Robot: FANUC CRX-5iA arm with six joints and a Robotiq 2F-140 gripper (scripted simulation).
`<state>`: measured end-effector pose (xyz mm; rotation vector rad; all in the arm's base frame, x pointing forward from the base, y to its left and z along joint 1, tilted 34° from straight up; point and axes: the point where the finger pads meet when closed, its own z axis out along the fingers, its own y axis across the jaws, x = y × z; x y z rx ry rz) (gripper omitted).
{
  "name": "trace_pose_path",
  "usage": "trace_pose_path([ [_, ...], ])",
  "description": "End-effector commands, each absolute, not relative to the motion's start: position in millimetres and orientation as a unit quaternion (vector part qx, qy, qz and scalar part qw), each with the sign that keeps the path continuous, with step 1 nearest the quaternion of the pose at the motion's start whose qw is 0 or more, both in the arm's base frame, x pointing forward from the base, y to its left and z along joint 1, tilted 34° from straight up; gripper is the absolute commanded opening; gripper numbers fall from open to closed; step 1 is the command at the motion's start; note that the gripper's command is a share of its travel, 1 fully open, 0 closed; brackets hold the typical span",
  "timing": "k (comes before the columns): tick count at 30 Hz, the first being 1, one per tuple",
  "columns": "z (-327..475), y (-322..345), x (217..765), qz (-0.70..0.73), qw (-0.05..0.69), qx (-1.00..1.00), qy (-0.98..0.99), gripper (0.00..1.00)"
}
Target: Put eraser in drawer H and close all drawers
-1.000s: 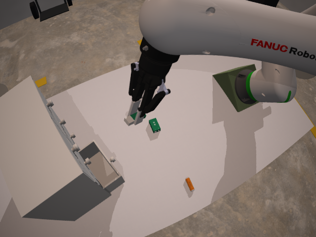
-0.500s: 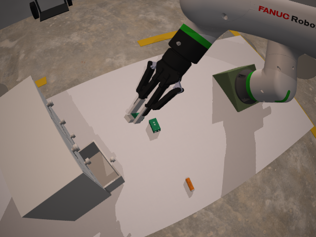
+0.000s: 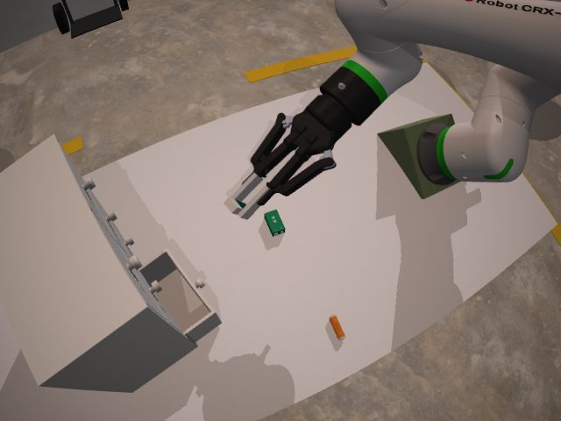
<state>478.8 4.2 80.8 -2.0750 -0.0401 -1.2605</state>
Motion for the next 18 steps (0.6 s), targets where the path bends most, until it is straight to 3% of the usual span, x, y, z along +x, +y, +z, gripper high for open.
trace_pose_path([
  [1,78.3,6.1,476.5,-0.513,0.355,-0.782,-0.01,0.11],
  [18,76.8,6.1,474.4,-0.551,0.355,-0.755,0.008,0.11],
])
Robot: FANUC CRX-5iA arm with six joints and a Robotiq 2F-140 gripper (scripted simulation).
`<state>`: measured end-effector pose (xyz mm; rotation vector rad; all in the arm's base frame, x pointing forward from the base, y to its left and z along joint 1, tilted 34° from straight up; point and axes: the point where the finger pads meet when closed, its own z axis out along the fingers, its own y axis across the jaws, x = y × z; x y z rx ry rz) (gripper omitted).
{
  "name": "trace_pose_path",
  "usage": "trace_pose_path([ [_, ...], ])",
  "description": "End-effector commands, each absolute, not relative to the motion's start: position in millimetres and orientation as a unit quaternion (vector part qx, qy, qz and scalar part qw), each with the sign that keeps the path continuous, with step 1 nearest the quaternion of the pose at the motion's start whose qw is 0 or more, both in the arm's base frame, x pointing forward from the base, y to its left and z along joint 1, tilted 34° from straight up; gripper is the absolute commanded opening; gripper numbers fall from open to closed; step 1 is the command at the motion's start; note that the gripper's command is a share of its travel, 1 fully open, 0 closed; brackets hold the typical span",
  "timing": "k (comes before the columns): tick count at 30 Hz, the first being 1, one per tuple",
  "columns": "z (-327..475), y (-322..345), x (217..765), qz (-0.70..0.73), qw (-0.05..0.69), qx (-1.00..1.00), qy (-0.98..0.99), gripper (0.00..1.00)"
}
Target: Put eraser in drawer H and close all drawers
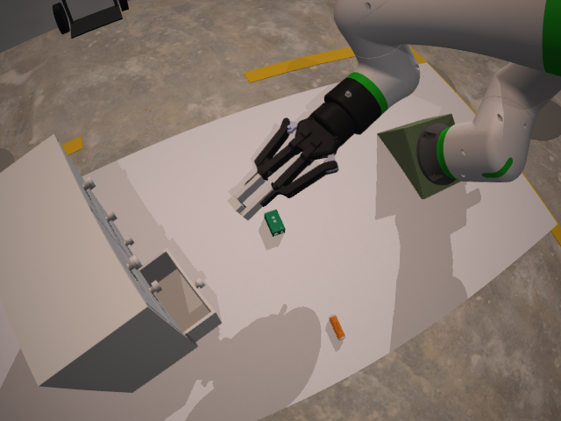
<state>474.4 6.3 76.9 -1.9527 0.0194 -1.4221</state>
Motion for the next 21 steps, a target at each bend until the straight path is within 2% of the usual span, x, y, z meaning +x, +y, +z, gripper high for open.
trace_pose_path([
  [1,76.8,6.1,474.4,-0.552,0.355,-0.755,0.008,0.11],
  [21,77.9,8.8,481.4,-0.552,0.355,-0.755,0.008,0.11],
])
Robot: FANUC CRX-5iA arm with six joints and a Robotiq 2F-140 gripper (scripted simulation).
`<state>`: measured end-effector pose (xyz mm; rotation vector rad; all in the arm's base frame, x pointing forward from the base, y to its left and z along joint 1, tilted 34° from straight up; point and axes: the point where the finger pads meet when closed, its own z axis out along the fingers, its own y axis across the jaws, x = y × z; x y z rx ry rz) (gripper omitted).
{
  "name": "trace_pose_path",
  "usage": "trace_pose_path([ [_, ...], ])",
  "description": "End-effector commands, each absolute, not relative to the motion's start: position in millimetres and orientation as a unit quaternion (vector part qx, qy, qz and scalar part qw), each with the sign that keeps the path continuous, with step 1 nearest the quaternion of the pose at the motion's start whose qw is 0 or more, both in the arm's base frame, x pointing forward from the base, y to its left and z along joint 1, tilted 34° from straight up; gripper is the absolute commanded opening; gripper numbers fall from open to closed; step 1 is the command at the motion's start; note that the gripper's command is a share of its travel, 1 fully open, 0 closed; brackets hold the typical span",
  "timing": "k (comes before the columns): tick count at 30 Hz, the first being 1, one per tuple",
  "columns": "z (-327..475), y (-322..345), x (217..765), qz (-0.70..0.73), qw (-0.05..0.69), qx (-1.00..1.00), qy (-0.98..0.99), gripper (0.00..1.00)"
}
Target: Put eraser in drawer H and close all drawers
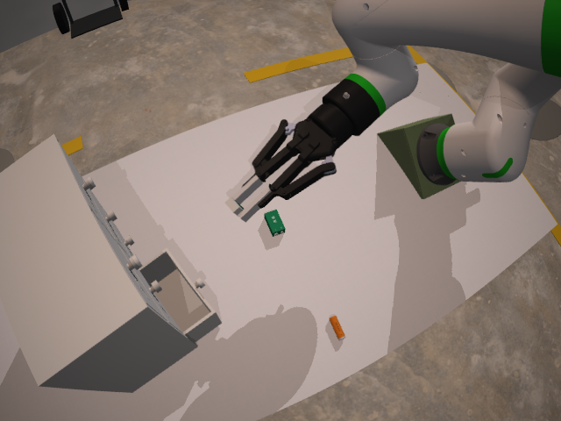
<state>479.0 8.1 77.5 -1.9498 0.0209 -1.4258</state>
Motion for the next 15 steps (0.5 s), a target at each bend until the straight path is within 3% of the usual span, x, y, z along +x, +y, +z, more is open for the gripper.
trace_pose_path([
  [1,78,9,483,-0.552,0.355,-0.755,0.008,0.11],
  [15,82,19,509,-0.552,0.355,-0.755,0.008,0.11],
])
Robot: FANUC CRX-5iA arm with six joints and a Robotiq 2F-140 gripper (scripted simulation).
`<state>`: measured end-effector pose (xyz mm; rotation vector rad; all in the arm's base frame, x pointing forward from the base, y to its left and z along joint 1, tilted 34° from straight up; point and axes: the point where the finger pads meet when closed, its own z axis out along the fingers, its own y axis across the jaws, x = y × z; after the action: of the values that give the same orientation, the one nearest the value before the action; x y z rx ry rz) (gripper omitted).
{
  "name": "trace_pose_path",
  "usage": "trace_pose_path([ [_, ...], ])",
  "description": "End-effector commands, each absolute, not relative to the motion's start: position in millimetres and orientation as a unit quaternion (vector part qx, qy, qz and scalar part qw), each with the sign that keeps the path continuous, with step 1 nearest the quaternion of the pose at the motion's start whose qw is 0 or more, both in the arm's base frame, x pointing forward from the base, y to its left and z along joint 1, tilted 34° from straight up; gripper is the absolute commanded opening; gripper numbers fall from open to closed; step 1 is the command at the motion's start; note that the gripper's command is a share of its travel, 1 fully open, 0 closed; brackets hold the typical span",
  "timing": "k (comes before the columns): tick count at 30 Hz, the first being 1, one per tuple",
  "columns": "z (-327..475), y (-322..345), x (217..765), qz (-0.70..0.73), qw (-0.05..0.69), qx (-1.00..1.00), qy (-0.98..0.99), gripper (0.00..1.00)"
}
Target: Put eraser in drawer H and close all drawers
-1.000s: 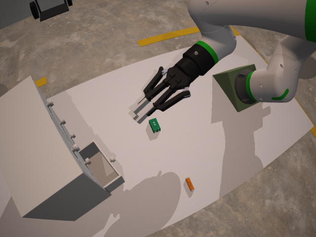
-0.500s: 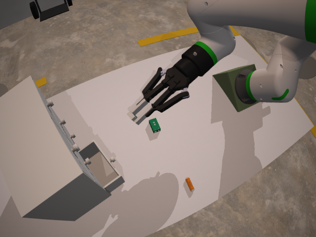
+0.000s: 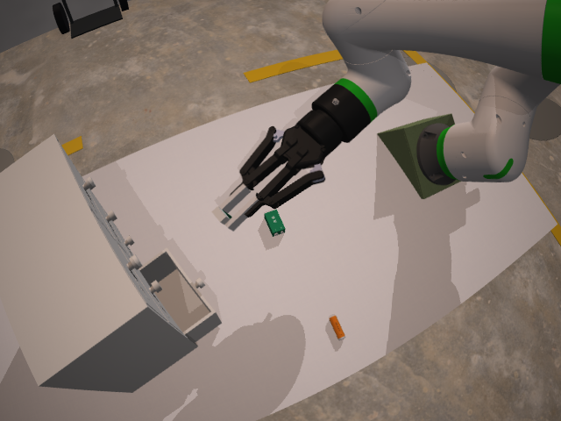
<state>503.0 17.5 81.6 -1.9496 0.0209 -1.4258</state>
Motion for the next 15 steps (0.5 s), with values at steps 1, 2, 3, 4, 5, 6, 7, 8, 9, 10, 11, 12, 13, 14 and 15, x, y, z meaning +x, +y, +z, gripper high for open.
trace_pose_path([
  [1,83,20,512,-0.552,0.355,-0.755,0.008,0.11],
  [2,83,22,515,-0.552,0.355,-0.755,0.008,0.11],
  [3,84,23,518,-0.552,0.355,-0.755,0.008,0.11],
  [4,84,24,521,-0.552,0.355,-0.755,0.008,0.11],
  [5,85,25,524,-0.552,0.355,-0.755,0.008,0.11],
  [6,86,27,528,-0.552,0.355,-0.755,0.008,0.11],
  [7,86,28,531,-0.552,0.355,-0.755,0.008,0.11],
  [8,87,30,535,-0.552,0.355,-0.755,0.008,0.11],
  [9,87,31,539,-0.552,0.355,-0.755,0.008,0.11],
  [10,88,32,542,-0.552,0.355,-0.755,0.008,0.11],
  [11,89,34,546,-0.552,0.355,-0.755,0.008,0.11],
  [12,89,35,550,-0.552,0.355,-0.755,0.008,0.11],
  [13,90,37,554,-0.552,0.355,-0.755,0.008,0.11],
  [14,90,37,554,-0.552,0.355,-0.755,0.008,0.11],
  [15,90,37,554,-0.552,0.355,-0.755,0.008,0.11],
])
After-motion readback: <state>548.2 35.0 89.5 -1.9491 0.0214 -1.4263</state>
